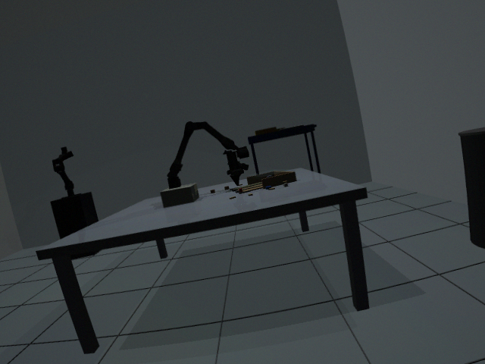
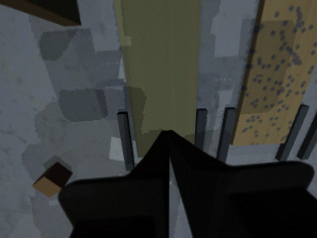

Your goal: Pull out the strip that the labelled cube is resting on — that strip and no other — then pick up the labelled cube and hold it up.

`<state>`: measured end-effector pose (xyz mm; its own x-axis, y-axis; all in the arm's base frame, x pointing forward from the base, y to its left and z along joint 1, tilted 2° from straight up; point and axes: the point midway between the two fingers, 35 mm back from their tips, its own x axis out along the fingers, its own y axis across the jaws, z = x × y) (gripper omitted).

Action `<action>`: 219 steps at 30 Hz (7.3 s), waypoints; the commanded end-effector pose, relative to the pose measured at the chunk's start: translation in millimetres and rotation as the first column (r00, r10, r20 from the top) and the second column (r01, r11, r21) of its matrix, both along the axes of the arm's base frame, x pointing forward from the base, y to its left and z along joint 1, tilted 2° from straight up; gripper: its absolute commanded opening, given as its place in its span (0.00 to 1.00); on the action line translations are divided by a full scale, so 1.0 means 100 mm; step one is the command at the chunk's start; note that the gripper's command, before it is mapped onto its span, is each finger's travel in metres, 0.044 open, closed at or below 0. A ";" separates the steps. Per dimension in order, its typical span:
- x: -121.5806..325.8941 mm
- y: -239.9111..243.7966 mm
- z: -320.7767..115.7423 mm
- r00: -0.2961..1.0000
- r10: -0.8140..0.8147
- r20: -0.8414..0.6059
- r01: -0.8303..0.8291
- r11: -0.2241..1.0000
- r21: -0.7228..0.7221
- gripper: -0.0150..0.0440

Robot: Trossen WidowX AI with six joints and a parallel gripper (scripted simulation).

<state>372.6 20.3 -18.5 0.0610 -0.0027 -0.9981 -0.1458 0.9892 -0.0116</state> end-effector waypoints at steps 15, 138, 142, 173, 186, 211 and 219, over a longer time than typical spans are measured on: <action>-0.02 0.00 -0.14 1.000 -0.001 -0.006 0.001 1.000 -0.004 0.25; -1.14 -0.12 -0.27 1.000 -0.001 -0.014 0.001 1.000 -0.005 0.25; -1.19 -0.12 -0.27 1.000 -0.001 -0.014 0.001 1.000 -0.005 0.25; -1.57 -0.17 -0.29 1.000 -0.001 -0.017 0.001 1.000 -0.006 0.25; -1.71 -0.18 -0.30 1.000 -0.001 -0.018 0.001 1.000 -0.006 0.25; -1.90 -0.20 -0.31 1.000 -0.001 -0.019 0.001 1.000 -0.006 0.25; -1.90 -0.20 -0.31 1.000 -0.001 -0.019 0.001 1.000 -0.006 0.25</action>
<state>194.4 0.7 -44.7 0.0769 -0.0058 -0.9970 -0.1423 0.9897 -0.0167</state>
